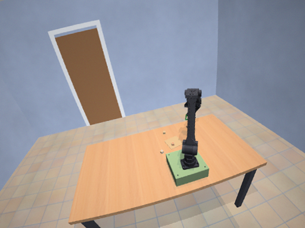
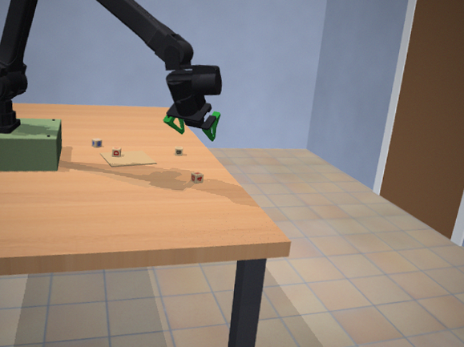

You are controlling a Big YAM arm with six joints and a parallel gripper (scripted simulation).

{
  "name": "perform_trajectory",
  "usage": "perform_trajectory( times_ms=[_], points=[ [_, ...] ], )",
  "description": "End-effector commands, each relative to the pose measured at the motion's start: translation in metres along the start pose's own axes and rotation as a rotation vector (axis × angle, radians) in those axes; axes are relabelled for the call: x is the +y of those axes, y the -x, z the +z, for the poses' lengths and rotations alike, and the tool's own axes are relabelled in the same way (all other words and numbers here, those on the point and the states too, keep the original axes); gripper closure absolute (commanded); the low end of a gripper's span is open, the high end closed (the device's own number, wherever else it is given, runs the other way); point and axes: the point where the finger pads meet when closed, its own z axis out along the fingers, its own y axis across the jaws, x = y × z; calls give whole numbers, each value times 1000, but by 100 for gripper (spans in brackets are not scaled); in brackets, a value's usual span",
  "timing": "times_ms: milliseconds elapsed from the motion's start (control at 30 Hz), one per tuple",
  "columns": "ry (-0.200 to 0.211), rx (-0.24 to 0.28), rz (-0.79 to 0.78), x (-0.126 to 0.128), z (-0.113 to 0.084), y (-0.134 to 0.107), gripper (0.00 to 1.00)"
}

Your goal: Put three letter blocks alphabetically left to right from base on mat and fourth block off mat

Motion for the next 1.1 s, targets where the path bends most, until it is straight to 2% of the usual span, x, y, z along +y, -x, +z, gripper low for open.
perform_trajectory(
  times_ms=[0,67,133,167,267,333,367,400,433,467,500,567,600,700,767,867,900,1000,1067],
  points=[
    [2,19,-63,19,-9,29,0],
    [34,84,-117,54,-1,44,0],
    [34,84,-107,54,-1,44,0],
    [55,128,-154,79,4,52,0],
    [54,128,-147,79,4,52,0],
    [98,234,-249,137,10,65,0],
    [98,234,-248,137,10,65,0],
    [118,291,-305,165,12,66,0],
    [116,292,-293,168,12,68,0],
    [135,348,-361,196,12,68,0],
    [132,349,-347,198,12,68,0],
    [160,451,-473,247,9,62,0],
    [155,452,-453,250,9,62,0],
    [173,555,-588,298,1,49,0],
    [174,583,-620,310,-1,44,0],
    [166,588,-605,305,-5,40,0],
    [153,581,-610,297,-3,52,0],
    [161,583,-607,296,0,51,0],
    [149,572,-622,298,-3,57,0]
  ],
)
